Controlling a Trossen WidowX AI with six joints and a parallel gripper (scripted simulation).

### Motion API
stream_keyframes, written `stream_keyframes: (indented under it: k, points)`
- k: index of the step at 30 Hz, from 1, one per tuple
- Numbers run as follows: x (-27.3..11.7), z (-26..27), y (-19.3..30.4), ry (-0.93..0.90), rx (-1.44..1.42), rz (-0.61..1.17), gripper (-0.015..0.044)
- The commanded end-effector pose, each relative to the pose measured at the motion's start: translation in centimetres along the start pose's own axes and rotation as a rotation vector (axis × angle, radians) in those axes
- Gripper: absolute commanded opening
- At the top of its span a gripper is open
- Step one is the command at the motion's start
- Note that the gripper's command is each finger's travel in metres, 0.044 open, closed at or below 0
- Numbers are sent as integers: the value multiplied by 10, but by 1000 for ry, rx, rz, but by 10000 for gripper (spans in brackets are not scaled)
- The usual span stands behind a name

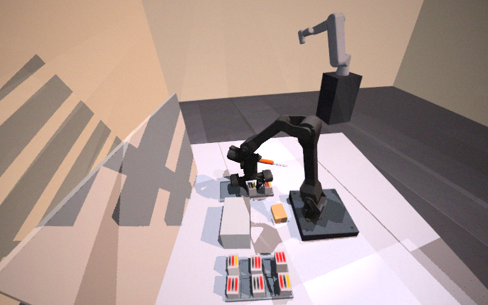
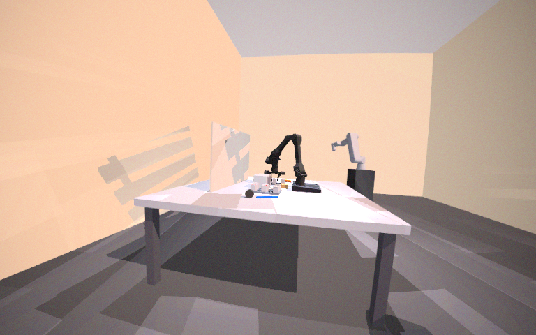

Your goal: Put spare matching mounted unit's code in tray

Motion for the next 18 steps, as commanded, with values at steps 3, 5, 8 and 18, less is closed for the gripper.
stream_keyframes:
  k: [3, 5, 8, 18]
  points:
    - [0, 0, 0, 0, 0, 0, 142]
    - [0, 0, 0, 0, 0, 0, 129]
    - [0, 0, 0, 0, 0, 0, 70]
    - [0, 0, 0, 0, 0, 0, 0]
Point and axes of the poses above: the point midway between the two fingers, 35 mm back from their tips, its own x axis out along the fingers, its own z axis across the jaws, y = z × x, the point moved 5 cm from there along -x, back along the fingers, and after that the axes turned 2 degrees about -x, right-handed, at the moved point
